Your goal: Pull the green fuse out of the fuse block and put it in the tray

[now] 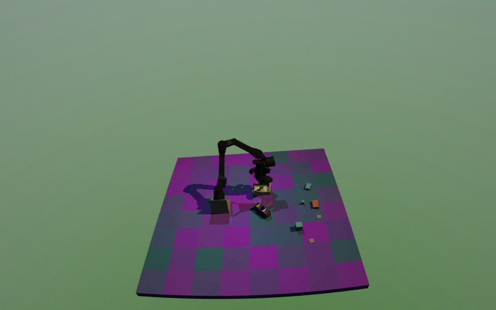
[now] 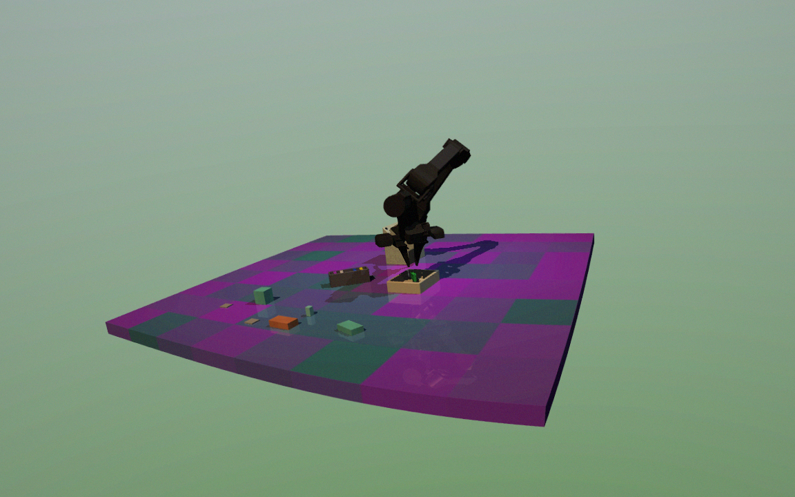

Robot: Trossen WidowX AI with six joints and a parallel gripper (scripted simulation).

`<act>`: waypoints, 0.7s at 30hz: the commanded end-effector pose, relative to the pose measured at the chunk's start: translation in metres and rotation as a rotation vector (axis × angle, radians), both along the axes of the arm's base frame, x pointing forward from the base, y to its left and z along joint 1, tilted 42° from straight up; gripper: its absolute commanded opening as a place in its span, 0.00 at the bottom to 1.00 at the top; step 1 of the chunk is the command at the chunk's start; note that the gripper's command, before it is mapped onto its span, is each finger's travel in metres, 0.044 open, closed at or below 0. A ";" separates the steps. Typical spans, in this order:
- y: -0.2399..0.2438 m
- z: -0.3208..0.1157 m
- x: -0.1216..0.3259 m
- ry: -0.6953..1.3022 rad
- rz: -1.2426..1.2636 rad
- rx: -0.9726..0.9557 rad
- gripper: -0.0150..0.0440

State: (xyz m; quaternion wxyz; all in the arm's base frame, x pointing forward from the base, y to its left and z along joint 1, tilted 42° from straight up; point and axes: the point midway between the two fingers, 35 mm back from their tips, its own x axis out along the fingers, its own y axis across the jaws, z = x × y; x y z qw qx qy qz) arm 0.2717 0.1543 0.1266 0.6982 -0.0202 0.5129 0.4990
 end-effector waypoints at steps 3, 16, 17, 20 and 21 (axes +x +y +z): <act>0.000 0.000 0.000 -0.001 0.002 0.000 0.65; -0.026 0.026 0.001 0.005 -0.004 -0.005 0.81; -0.026 0.026 0.001 0.005 -0.004 -0.005 0.81; -0.026 0.026 0.001 0.005 -0.004 -0.005 0.81; -0.026 0.026 0.001 0.005 -0.004 -0.005 0.81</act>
